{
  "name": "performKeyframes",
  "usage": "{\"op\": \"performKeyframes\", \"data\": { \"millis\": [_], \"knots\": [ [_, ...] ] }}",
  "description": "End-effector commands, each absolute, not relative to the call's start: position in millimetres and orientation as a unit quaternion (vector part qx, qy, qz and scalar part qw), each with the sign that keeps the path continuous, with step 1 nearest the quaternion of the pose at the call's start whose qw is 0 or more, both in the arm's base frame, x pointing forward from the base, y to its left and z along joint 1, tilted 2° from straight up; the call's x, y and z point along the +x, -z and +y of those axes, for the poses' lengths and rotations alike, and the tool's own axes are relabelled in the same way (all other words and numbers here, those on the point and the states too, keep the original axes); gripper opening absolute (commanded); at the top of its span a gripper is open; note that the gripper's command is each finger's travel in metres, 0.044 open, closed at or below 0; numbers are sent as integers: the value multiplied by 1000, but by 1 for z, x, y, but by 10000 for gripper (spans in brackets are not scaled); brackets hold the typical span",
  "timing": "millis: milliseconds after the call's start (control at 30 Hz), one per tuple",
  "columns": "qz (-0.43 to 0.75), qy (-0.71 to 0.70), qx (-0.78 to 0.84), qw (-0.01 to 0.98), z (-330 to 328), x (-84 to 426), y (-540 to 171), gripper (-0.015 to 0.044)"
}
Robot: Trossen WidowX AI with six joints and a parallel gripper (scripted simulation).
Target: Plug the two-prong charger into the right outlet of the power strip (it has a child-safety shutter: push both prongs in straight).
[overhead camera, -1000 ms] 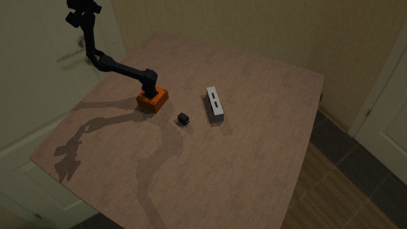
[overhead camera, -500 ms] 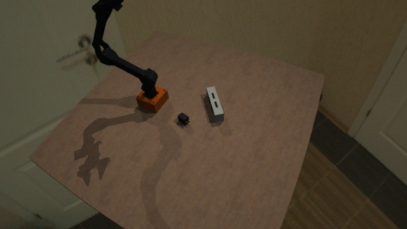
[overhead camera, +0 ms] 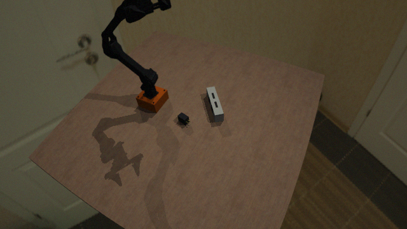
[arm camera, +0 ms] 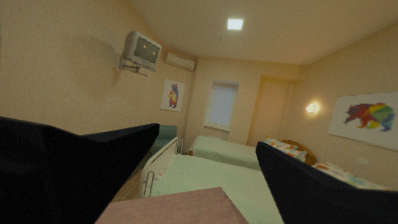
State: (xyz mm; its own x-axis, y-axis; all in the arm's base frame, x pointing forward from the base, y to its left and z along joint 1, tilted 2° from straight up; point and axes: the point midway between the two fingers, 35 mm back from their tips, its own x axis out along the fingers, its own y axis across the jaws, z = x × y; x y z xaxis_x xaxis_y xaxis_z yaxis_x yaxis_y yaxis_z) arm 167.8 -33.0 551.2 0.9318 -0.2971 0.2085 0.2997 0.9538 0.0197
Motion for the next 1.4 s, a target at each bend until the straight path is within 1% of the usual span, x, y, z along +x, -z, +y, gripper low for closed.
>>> {"op": "performKeyframes", "data": {
  "millis": [0, 433, 733, 1033, 1367],
  "knots": [
    [-64, 144, -27, 987, -22, 195, -528, 440],
    [84, 108, -65, 988, 2, 269, -439, 440],
    [206, 90, -95, 970, 5, 306, -363, 440],
    [328, 71, -104, 936, 0, 324, -284, 440],
    [454, 49, -89, 885, -8, 322, -203, 440]
  ]
}}
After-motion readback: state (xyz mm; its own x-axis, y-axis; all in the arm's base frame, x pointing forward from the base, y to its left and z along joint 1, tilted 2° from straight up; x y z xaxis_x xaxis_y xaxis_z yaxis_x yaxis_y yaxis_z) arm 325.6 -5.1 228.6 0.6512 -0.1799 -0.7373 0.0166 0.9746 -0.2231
